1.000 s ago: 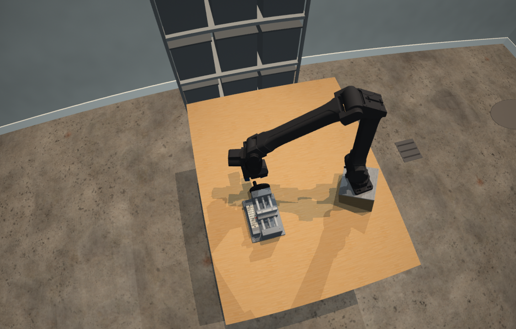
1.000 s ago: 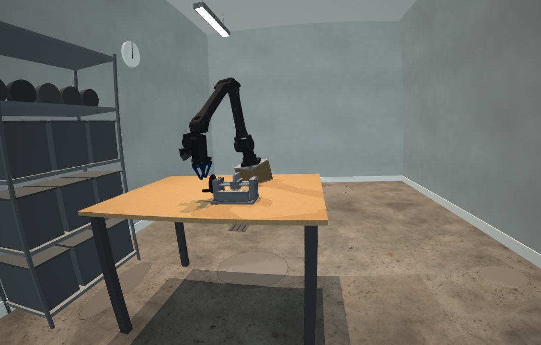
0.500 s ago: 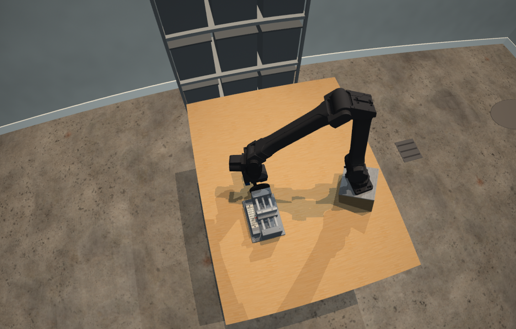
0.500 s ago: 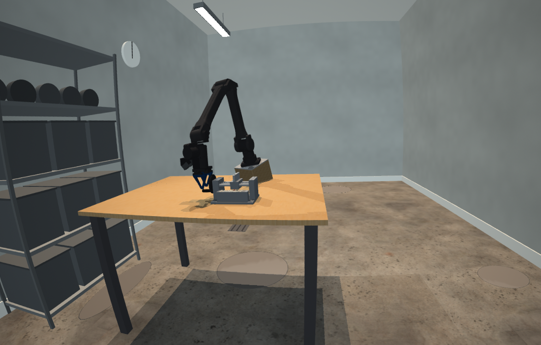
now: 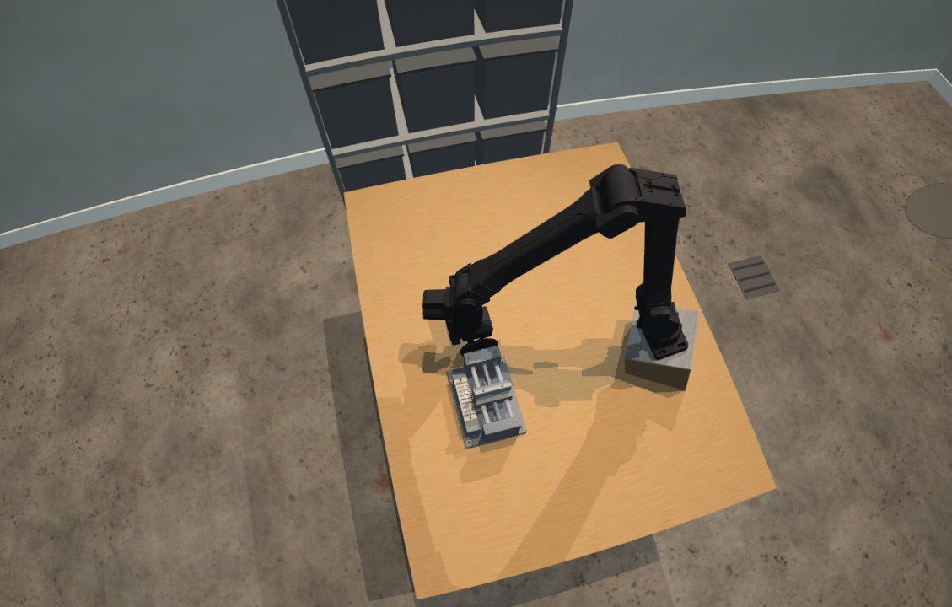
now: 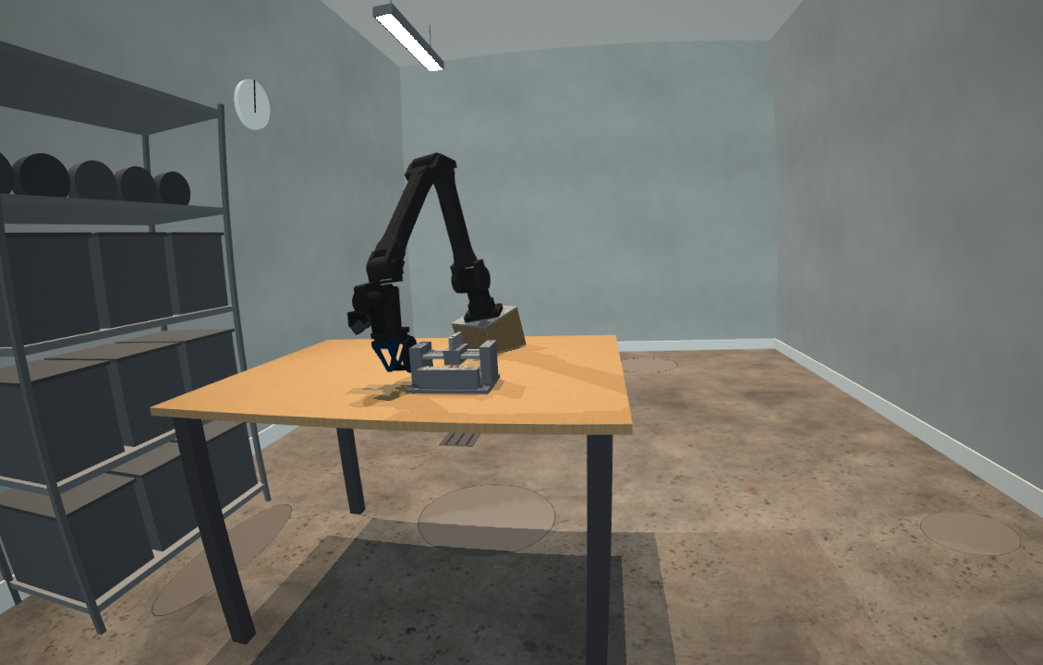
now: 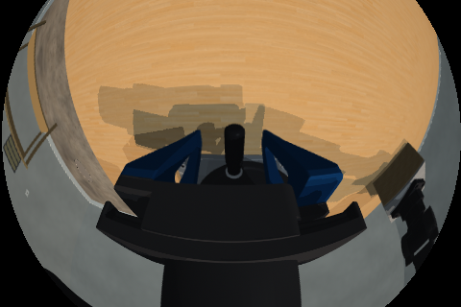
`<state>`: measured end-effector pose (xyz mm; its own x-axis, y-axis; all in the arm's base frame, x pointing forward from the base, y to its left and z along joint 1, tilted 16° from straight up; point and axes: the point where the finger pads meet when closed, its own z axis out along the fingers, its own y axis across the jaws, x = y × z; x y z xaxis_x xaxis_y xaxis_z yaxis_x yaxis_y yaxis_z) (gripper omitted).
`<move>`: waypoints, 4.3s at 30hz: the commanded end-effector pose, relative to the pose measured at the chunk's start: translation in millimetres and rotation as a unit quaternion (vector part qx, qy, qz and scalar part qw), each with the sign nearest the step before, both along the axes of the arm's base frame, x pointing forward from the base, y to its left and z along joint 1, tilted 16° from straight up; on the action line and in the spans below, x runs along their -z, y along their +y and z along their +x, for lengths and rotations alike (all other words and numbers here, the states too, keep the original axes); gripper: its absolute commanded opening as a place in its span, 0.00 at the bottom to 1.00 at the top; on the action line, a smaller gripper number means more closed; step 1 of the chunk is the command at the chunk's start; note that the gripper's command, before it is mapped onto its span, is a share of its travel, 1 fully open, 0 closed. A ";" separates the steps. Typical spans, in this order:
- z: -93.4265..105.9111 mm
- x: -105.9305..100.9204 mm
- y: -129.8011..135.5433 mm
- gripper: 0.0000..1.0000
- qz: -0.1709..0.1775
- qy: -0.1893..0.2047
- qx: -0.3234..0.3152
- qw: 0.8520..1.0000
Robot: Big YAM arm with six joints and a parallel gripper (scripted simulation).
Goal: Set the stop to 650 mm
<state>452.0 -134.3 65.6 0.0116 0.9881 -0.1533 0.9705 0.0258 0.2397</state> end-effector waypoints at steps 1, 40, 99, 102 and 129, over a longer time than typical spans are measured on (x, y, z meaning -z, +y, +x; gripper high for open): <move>3.8 3.8 -8.8 0.53 -0.002 -0.003 0.003 1.000; 3.8 3.8 -8.8 0.53 -0.002 -0.003 0.003 1.000; 8.5 -0.5 -10.2 0.06 -0.003 -0.009 0.004 1.000; 8.5 -0.5 -10.2 0.06 -0.003 -0.009 0.004 1.000; 48.3 -32.4 1.6 0.06 -0.004 -0.024 0.000 1.000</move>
<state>456.6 -133.8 69.8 0.0119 0.9894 -0.1446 0.9803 0.0170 0.1969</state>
